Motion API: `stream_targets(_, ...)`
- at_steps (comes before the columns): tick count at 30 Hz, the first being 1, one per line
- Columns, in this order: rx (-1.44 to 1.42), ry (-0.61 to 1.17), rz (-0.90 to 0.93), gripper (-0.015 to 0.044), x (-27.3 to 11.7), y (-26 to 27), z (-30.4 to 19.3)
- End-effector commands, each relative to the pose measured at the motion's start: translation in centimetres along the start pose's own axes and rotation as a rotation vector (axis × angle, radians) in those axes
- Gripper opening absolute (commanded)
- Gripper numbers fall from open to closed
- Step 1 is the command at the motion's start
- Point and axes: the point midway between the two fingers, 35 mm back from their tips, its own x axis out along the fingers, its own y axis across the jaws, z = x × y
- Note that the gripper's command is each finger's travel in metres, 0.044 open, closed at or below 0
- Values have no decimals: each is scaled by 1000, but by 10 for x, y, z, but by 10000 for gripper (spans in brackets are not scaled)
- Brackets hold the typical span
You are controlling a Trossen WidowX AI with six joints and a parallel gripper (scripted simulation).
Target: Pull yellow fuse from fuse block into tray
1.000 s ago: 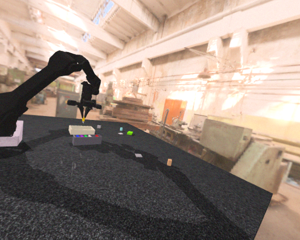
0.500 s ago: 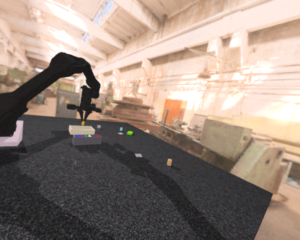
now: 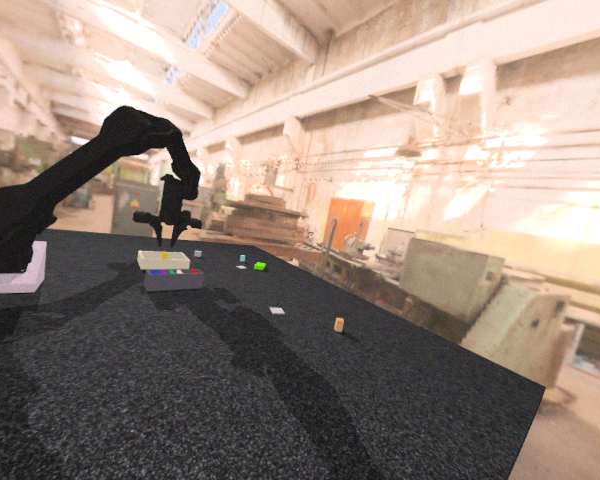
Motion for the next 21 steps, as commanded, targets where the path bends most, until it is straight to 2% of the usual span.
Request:
stream_targets(1, 0, 0, 0, 236, -1, 0, 0)
stream_targets(5, 0, 0, 0, 330, -3, 0, 0)
stream_targets(9, -5, -3, -1, 330, -36, -1, 0)
stream_targets(21, -10, -6, 1, 330, -37, -1, 0)
